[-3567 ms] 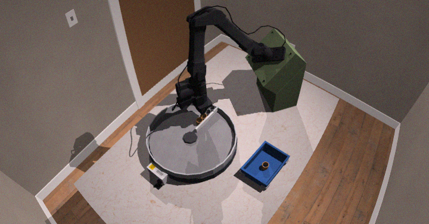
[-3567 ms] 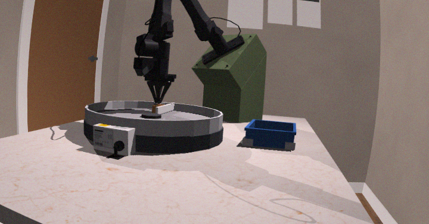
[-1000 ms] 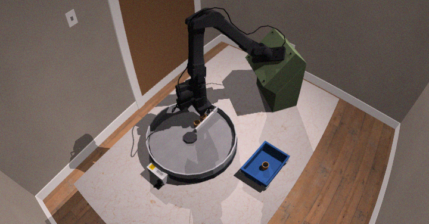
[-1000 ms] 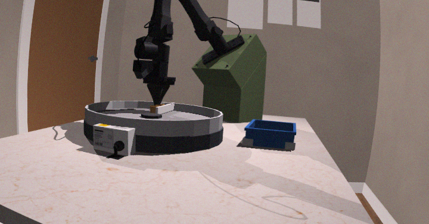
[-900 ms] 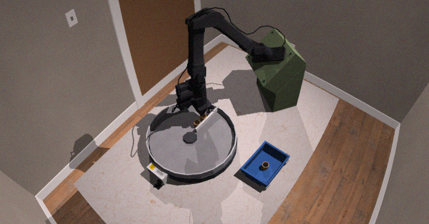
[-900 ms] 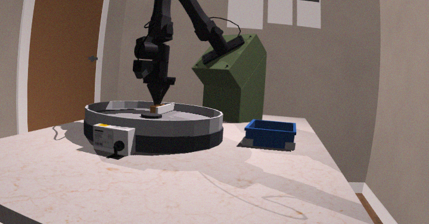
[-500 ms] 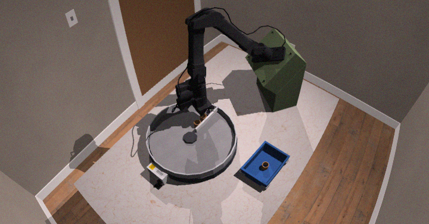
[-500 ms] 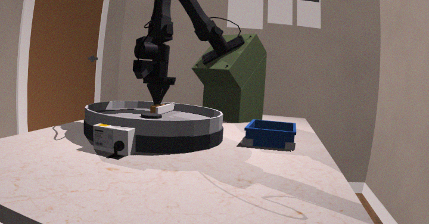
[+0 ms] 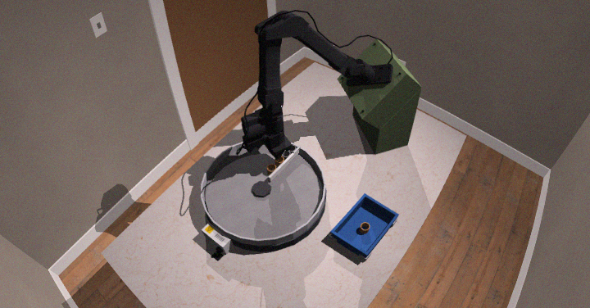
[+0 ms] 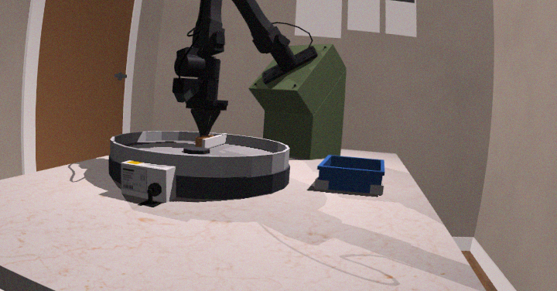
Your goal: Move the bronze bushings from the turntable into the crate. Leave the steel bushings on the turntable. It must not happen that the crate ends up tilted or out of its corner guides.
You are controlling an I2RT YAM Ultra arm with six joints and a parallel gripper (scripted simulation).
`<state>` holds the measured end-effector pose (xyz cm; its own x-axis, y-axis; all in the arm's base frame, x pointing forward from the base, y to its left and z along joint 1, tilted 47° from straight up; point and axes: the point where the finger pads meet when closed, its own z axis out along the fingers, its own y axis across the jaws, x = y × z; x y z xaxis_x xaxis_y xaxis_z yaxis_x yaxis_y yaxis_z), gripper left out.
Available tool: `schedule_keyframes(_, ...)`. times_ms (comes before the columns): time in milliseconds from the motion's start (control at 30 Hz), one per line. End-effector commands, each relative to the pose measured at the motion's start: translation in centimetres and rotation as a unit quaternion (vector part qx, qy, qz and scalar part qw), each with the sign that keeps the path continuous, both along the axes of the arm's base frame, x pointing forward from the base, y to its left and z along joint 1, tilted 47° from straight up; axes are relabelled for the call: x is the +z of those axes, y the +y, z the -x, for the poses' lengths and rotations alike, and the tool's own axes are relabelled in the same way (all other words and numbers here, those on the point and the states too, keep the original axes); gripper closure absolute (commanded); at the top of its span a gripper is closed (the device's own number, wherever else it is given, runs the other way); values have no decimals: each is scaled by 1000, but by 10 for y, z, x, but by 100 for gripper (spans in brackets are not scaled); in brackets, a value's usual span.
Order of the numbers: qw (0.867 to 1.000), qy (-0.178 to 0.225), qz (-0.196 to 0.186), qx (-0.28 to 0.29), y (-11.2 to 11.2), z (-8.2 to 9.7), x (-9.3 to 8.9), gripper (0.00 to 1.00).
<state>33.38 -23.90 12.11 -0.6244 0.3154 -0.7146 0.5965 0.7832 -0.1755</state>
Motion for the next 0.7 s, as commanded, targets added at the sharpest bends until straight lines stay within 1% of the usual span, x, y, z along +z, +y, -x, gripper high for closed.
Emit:
schedule_keyframes(0,1000,-3,-2,13,9,0,5,100)
schedule_keyframes(67,1000,0,-6,12,13,4,3,100)
schedule_keyframes(133,1000,0,-7,9,15,8,6,100)
schedule_keyframes(200,1000,2,-3,5,18,13,12,100)
schedule_keyframes(267,1000,-7,2,4,20,14,26,100)
schedule_keyframes(333,1000,-7,2,4,20,14,26,100)
schedule_keyframes(500,1000,-17,7,4,29,21,51,100)
schedule_keyframes(667,1000,-17,7,4,34,26,56,100)
